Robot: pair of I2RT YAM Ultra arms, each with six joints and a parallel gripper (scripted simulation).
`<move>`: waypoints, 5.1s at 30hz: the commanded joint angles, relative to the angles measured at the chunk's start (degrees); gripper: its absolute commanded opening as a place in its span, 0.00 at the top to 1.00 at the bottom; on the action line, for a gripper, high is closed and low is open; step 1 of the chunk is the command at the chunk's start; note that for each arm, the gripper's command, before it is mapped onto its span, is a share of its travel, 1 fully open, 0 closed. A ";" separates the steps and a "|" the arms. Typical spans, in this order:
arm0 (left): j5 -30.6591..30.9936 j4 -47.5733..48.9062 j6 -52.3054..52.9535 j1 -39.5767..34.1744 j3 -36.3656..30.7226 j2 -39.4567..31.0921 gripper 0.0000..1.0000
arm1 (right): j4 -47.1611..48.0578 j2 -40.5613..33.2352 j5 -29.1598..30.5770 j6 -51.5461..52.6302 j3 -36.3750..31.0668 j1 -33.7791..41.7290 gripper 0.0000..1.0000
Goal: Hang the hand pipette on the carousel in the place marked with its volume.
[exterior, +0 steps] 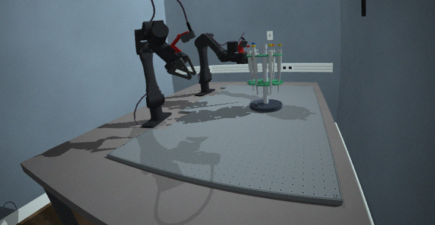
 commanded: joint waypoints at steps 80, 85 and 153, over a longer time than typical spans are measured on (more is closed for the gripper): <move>-1.73 1.24 -0.21 -1.20 5.82 3.73 0.88 | 0.82 0.01 -1.21 -0.28 1.40 -0.48 0.00; -1.73 1.24 -0.21 -1.20 5.82 3.73 0.88 | 0.82 0.01 -1.21 -0.28 1.40 -0.48 0.00; -1.29 1.61 -0.20 -1.15 5.87 2.53 0.88 | 0.82 0.01 -1.21 -0.28 1.40 -0.48 0.00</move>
